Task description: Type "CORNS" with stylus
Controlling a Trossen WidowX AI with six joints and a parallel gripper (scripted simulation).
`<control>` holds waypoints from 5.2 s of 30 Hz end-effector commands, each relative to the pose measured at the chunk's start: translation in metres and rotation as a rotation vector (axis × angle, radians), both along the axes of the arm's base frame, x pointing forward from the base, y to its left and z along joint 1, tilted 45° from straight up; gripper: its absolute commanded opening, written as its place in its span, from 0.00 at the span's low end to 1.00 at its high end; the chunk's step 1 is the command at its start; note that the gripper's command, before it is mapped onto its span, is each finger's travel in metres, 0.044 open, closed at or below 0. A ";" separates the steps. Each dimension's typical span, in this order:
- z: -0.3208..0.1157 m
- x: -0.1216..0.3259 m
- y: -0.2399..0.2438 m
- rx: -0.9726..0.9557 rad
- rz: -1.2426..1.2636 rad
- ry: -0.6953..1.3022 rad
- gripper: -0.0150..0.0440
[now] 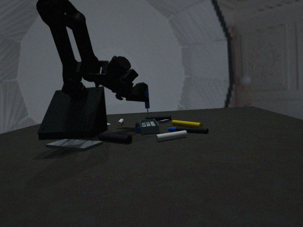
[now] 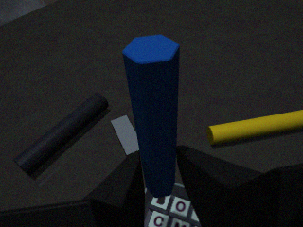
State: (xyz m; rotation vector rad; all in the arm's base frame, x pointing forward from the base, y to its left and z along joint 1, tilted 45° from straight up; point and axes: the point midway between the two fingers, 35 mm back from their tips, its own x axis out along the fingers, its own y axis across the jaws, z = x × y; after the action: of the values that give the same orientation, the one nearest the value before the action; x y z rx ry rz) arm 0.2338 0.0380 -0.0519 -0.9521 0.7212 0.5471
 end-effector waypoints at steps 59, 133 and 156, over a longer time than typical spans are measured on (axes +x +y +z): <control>-0.013 -0.003 -0.010 -0.003 0.004 0.012 0.39; -0.019 -0.002 -0.017 -0.004 0.004 0.014 0.39; -0.002 -0.005 0.002 -0.003 0.011 0.015 0.35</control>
State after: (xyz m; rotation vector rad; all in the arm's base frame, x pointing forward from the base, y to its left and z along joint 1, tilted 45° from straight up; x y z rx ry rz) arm 0.2295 0.0397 -0.0536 -0.9553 0.7303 0.5597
